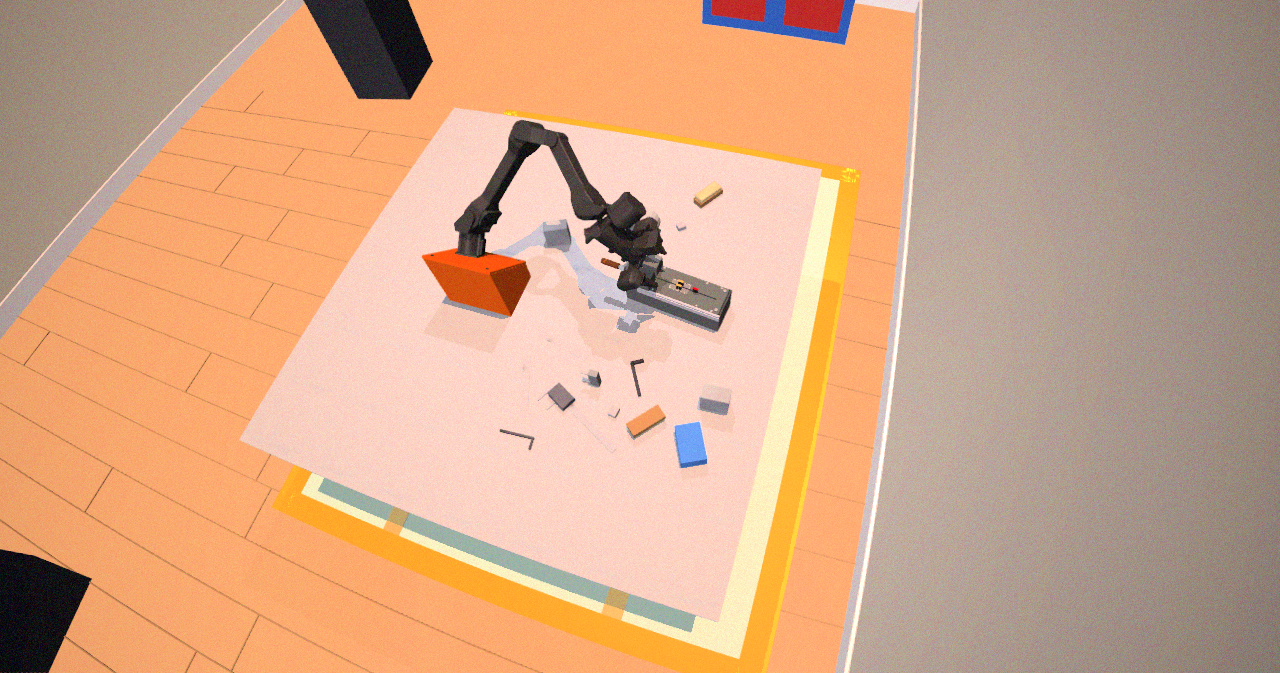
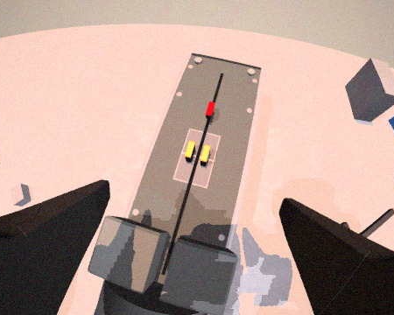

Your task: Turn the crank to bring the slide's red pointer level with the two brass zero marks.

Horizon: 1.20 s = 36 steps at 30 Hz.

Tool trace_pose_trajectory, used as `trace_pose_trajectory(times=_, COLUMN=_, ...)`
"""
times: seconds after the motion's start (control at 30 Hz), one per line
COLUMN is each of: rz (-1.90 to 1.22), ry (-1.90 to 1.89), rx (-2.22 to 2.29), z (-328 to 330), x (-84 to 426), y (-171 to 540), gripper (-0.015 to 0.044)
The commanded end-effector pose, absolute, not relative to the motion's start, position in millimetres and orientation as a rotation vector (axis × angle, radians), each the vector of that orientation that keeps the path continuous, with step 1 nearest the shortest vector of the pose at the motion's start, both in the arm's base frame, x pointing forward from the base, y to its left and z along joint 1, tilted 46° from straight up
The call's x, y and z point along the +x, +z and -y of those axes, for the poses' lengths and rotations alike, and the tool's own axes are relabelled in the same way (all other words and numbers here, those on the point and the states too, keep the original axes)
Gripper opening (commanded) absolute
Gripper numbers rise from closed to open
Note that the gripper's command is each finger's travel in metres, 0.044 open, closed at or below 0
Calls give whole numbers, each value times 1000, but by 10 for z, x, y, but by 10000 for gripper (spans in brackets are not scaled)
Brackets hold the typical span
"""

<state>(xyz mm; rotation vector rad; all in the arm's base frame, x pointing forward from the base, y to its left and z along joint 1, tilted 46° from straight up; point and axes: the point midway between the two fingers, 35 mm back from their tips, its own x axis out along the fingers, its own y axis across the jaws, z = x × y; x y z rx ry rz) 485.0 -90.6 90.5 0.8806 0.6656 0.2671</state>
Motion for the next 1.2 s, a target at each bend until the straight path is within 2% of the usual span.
trace_pose_trajectory(times=0.0, rz=-669, ry=265, rx=883, z=886, x=4852, y=888, gripper=440)
trace_pose_trajectory(times=0.53, rz=-668, ry=259, rx=879, z=1303, x=4724, y=1313, gripper=440)
trace_pose_trajectory(times=1.17, rz=-688, ry=65, rx=879, z=1041, x=3789, y=1373, gripper=440)
